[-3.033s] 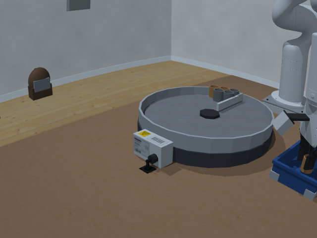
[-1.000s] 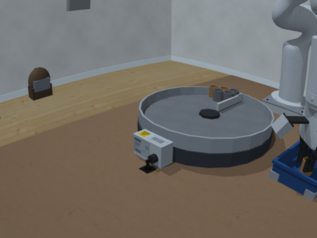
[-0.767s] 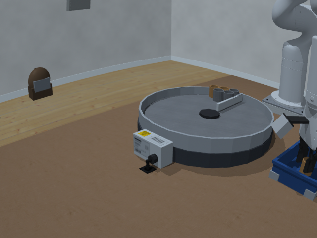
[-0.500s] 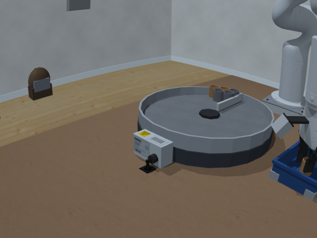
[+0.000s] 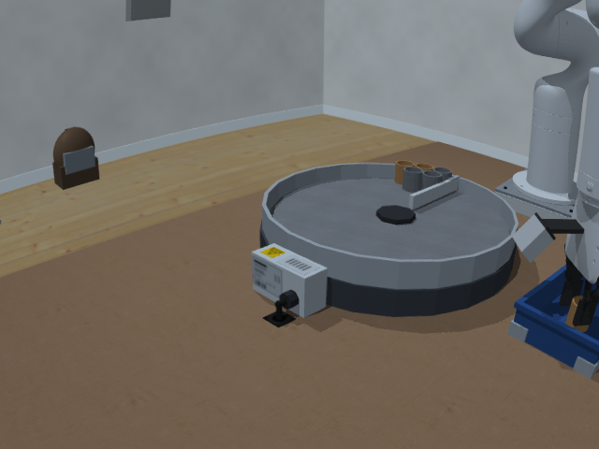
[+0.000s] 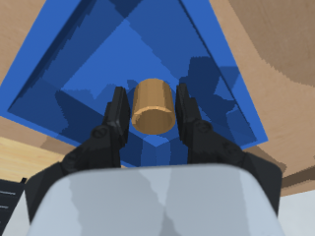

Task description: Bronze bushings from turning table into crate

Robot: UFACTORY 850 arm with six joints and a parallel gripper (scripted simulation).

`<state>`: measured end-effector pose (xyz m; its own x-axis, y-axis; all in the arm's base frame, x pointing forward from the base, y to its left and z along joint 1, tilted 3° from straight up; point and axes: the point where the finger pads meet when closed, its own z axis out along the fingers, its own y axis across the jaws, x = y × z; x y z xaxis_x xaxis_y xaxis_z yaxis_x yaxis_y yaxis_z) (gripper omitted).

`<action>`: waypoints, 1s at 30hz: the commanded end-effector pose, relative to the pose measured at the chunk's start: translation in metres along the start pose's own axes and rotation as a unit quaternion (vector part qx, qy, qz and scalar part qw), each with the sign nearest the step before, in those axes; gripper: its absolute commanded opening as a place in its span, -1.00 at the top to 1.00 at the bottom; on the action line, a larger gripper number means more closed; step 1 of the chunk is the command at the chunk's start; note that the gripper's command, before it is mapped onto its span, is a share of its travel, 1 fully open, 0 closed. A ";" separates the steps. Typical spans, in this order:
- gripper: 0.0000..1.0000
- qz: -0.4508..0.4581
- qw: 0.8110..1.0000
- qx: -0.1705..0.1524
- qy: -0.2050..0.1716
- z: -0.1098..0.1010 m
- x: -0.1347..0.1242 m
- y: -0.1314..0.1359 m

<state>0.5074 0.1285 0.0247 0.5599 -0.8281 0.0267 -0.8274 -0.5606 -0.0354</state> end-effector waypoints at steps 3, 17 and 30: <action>0.04 0.000 1.000 0.001 0.000 -0.001 0.000 -0.001; 0.04 0.000 1.000 0.001 0.000 -0.024 0.000 -0.001; 0.04 0.000 1.000 0.001 0.000 -0.081 0.000 -0.001</action>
<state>0.5047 0.1288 0.0913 0.5599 -0.8281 0.0269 -0.8273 -0.5606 -0.0358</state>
